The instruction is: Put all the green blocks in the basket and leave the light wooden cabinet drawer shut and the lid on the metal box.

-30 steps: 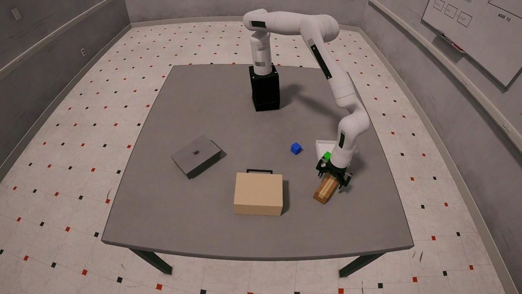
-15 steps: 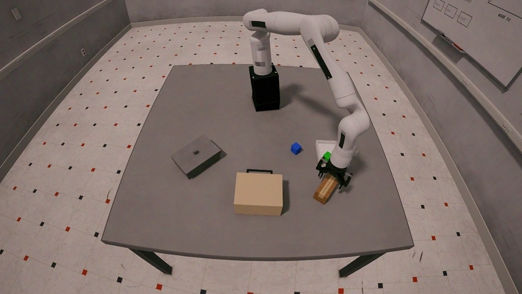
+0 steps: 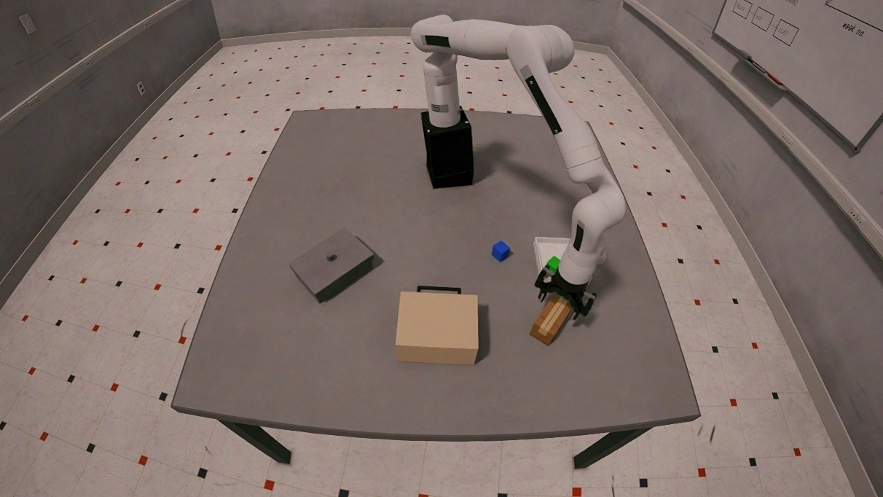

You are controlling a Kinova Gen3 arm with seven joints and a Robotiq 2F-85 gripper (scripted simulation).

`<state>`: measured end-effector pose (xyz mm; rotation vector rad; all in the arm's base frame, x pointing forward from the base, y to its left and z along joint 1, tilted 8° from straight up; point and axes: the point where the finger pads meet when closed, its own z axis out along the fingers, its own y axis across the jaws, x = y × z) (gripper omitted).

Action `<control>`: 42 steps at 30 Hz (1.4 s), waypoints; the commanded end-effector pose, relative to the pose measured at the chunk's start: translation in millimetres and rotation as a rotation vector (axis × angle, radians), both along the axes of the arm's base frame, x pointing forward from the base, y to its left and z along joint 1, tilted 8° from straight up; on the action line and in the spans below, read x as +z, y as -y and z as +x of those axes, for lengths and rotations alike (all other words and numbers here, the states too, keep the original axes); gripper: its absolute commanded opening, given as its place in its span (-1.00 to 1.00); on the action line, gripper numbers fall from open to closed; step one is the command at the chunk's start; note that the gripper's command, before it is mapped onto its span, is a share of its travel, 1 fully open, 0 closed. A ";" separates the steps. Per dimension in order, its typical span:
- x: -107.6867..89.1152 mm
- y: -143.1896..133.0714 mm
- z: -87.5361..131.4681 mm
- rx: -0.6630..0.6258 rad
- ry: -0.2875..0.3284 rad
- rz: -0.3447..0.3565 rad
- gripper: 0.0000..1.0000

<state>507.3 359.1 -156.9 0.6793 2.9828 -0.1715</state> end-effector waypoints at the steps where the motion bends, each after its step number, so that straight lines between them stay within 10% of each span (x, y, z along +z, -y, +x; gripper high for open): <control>1: 1.0 -0.9 0.8 0.000 0.002 0.002 0.85; 42: -39.7 4.2 3.0 0.000 0.002 0.002 0.85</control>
